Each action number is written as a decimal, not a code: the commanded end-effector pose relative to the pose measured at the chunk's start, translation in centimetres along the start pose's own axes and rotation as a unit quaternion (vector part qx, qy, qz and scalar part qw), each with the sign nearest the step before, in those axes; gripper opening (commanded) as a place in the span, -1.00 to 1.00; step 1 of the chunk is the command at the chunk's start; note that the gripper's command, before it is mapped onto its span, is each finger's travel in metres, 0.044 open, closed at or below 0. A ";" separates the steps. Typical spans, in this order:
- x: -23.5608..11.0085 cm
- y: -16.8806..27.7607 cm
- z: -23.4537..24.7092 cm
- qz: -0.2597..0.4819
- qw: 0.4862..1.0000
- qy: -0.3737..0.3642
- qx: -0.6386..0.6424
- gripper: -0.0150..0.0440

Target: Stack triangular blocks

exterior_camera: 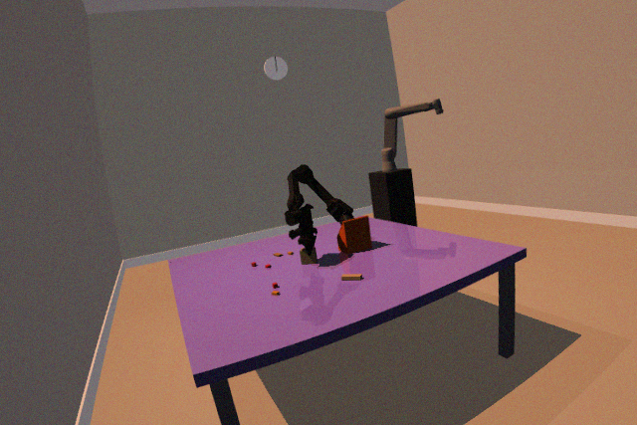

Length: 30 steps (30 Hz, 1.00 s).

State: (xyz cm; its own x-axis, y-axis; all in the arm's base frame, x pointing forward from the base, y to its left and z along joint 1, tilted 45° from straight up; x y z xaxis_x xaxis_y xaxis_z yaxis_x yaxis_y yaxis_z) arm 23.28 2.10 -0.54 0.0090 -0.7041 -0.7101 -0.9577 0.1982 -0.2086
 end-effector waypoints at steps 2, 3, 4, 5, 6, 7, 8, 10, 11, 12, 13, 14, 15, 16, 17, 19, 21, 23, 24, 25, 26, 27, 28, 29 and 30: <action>0.0 0.0 0.0 0.000 1.000 0.000 0.000 0.13; 0.0 0.0 0.0 0.000 1.000 0.000 0.000 0.22; 0.0 0.0 0.0 0.000 1.000 0.000 0.000 0.31; 0.0 0.0 0.0 0.000 1.000 0.000 0.000 0.40; 0.0 0.0 0.0 0.000 1.000 0.000 0.000 0.49; 0.0 0.0 0.0 0.000 1.000 0.000 0.000 0.58; 0.0 0.0 0.0 0.000 1.000 0.000 0.000 0.67; 0.0 0.0 0.0 0.000 1.000 0.000 0.000 0.84; 0.0 0.0 0.0 0.000 1.000 0.000 0.000 0.93; 0.0 0.0 0.0 0.000 1.000 0.000 0.000 1.00; 0.0 0.0 0.0 0.000 1.000 0.000 0.000 1.00; 0.0 0.0 0.0 0.000 1.000 0.000 0.000 1.00; 0.0 0.0 0.0 0.000 1.000 0.000 0.000 1.00; 0.0 0.0 0.0 0.000 1.000 0.000 0.000 1.00; 0.0 0.0 0.0 0.000 1.000 0.000 0.000 1.00; -0.3 -0.1 0.1 0.000 1.000 0.000 0.000 1.00; -2.1 -0.3 0.3 0.000 1.000 -0.003 -0.001 1.00; -5.2 -0.5 0.5 0.001 1.000 -0.005 -0.001 1.00; -7.0 -0.4 0.5 0.001 1.000 -0.005 -0.001 1.00; -8.7 -0.3 0.4 0.001 1.000 -0.004 -0.001 1.00; -10.0 -0.2 0.2 0.001 1.000 -0.003 -0.001 1.00; -10.8 0.0 0.1 0.001 1.000 -0.002 -0.001 1.00; -11.1 0.0 0.1 0.001 1.000 -0.002 -0.001 1.00; -11.1 0.0 0.1 0.001 1.000 -0.002 -0.001 1.00; -11.1 0.0 0.1 0.001 1.000 -0.002 -0.001 1.00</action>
State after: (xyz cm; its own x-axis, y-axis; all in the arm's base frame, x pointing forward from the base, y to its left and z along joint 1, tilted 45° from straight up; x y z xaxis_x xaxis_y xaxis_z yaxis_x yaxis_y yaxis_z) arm 23.50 9.45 6.26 0.0206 -0.6997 -0.7142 -0.9606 0.1843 -0.2082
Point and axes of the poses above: the point midway between the two fingers, 35 mm back from their tips, its own x axis out along the fingers, its own z axis across the jaws, y = z × x, the point moved 5 cm from there along -x, back along the fingers, and after that the axes turned 15 degrees about -x, right-handed, at the moved point
